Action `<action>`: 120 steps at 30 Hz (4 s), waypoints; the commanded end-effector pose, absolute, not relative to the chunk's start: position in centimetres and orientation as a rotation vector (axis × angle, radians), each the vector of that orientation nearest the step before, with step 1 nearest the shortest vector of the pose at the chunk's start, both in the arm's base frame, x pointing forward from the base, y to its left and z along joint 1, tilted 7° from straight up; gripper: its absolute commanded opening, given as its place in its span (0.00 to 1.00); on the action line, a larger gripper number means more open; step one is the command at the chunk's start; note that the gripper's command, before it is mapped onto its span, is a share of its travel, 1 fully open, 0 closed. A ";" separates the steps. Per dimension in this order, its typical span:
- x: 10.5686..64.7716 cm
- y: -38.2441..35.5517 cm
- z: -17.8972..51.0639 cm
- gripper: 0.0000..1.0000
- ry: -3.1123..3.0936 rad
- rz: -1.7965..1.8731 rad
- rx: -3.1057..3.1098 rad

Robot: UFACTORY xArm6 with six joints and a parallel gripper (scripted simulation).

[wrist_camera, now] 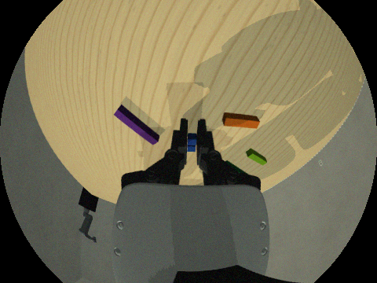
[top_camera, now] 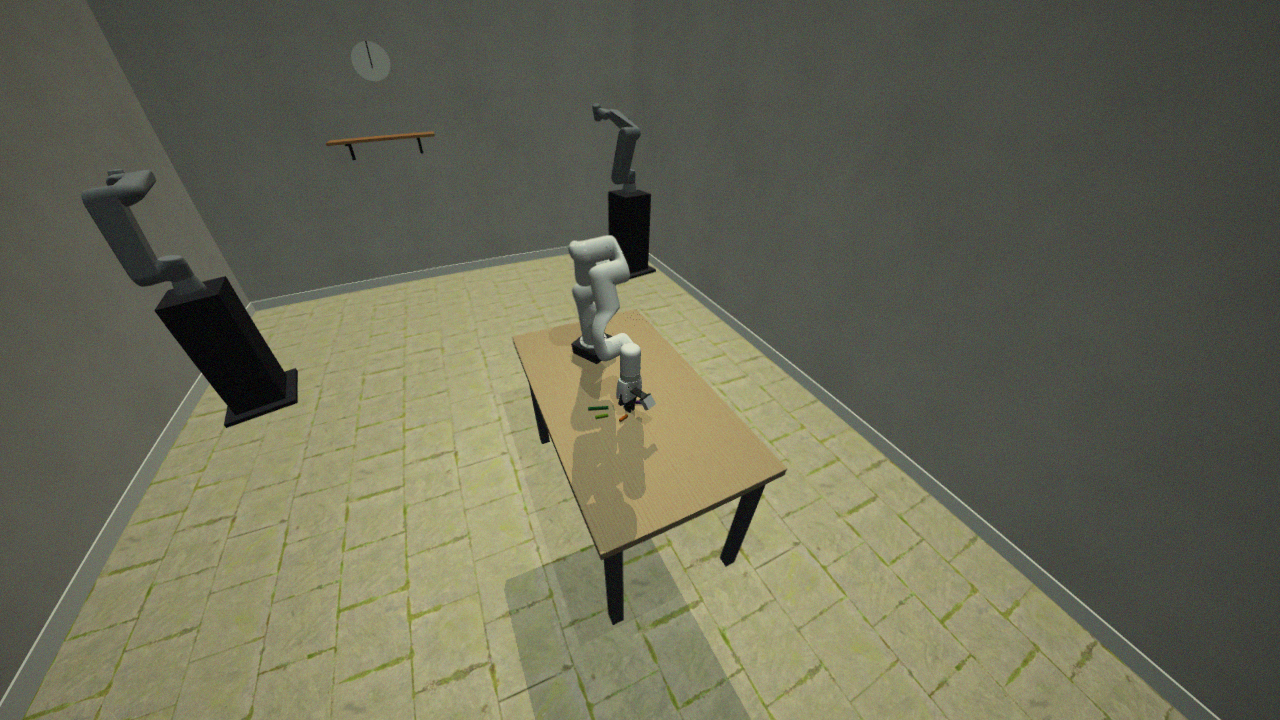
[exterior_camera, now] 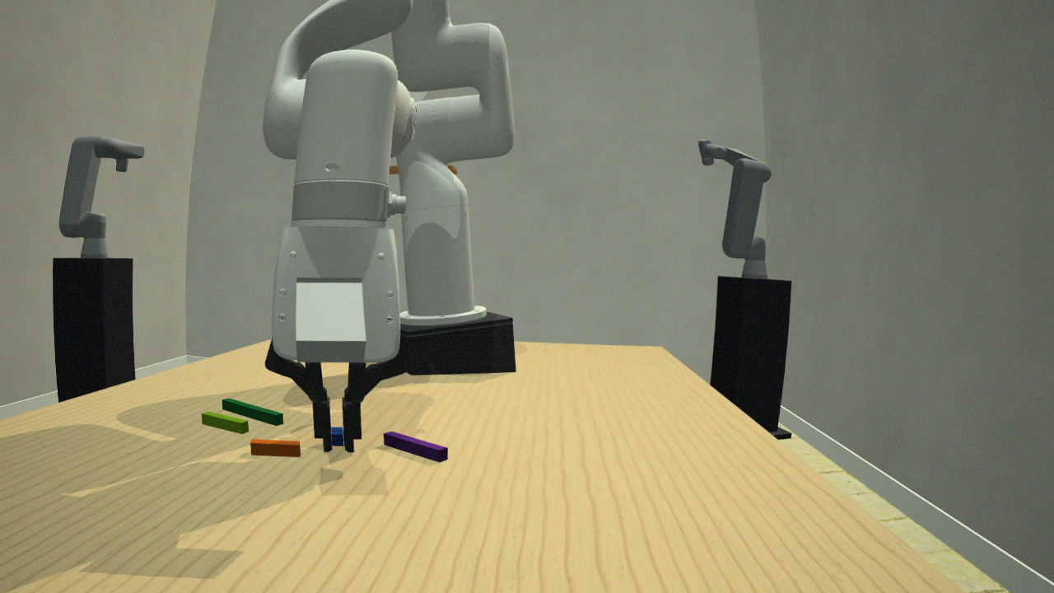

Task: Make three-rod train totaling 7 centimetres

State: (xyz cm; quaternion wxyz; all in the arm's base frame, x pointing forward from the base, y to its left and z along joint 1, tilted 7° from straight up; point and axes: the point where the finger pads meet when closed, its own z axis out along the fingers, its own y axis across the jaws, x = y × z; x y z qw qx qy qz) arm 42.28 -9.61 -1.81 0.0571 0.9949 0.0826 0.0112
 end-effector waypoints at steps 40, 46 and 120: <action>42.2 -8.9 4.8 0.24 0.250 0.040 3.016; 42.1 -8.7 6.9 0.24 0.250 0.040 3.016; 40.6 -15.5 6.5 1.00 -1.563 0.133 2.633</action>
